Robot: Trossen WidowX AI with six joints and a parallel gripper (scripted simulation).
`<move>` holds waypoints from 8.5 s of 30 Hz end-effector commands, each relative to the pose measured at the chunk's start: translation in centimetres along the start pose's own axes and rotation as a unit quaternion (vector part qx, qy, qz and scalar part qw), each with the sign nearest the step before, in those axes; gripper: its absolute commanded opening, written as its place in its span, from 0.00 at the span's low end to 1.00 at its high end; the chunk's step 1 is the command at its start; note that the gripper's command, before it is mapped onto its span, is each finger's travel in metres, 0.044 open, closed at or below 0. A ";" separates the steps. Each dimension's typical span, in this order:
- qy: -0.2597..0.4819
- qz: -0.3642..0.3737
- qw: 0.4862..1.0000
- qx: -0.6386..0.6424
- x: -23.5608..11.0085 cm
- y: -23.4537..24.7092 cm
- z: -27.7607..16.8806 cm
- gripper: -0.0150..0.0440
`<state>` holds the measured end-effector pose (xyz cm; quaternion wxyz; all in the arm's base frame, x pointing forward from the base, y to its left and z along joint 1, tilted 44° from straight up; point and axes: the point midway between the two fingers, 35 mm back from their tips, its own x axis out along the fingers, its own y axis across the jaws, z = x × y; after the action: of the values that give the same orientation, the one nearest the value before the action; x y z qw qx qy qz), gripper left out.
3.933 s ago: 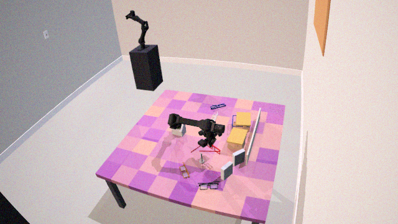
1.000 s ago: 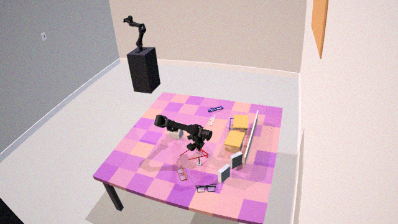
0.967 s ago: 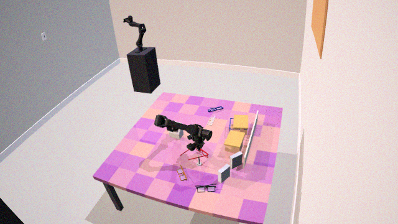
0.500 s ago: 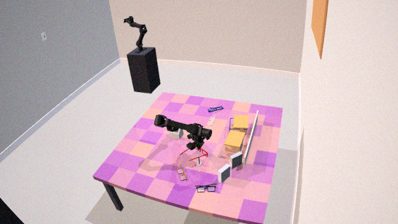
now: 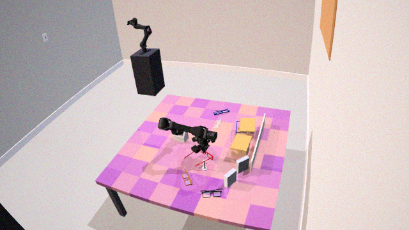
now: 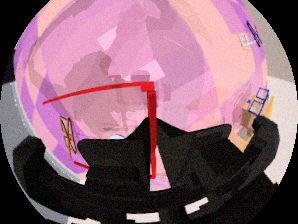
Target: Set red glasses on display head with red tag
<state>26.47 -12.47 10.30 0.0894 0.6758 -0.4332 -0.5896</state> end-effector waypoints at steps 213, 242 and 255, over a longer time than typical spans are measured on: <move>-0.001 -0.005 1.000 0.007 3.8 -16.2 6.9 0.44; 0.000 -0.003 1.000 0.003 0.0 -15.8 6.9 0.44; 0.005 -0.004 1.000 0.000 -1.3 -16.2 6.8 0.59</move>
<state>28.35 0.95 -0.92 0.0876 0.6804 -0.4306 -0.5865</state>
